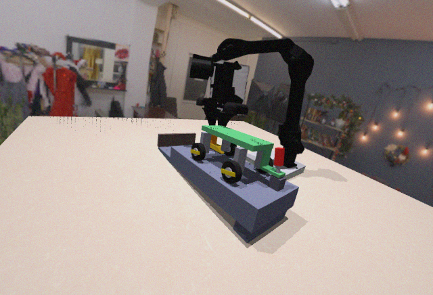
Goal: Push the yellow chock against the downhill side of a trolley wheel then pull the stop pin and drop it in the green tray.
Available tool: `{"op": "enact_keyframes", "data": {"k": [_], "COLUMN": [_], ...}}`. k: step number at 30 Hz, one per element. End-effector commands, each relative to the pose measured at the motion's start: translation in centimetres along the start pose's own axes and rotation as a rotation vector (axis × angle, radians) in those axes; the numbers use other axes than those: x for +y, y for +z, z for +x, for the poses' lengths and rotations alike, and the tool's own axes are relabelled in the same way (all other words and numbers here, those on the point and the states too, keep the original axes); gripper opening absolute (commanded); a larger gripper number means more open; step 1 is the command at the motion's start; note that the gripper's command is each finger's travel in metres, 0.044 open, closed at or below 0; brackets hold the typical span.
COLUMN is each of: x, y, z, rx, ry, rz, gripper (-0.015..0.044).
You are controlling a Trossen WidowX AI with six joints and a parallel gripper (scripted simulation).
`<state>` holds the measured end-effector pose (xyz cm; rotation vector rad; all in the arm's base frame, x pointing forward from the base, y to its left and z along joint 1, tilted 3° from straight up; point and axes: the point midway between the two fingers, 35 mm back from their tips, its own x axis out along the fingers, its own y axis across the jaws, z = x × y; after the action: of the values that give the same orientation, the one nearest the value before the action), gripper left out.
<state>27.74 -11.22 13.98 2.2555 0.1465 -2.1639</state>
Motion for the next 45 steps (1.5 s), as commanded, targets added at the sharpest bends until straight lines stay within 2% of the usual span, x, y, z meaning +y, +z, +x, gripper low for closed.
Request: {"op": "enact_keyframes", "data": {"k": [1,10,14,17,18,25,33,45], "x": [0.0,0.0,0.1,-0.8,-1.4,-5.6,-12.4,-22.6], "y": [-0.1,-0.2,0.0,-0.6,-0.9,-2.7,-4.2,-3.5], "z": [-1.4,-4.0,-3.3,-3.9,-4.3,-5.2,-5.5,-6.2], "rx": [0.009,0.009,0.006,0.022,0.034,0.068,0.1,0.169], "ry": [-0.002,-0.002,0.003,0.021,0.033,0.026,-0.038,-0.141], "rz": [-0.003,-0.003,0.0,-0.054,-0.091,-0.381,-0.848,-1.533], "gripper": [0.019,0.019,0.0295,0.0216,0.019,0.019,0.019,0.019]}}
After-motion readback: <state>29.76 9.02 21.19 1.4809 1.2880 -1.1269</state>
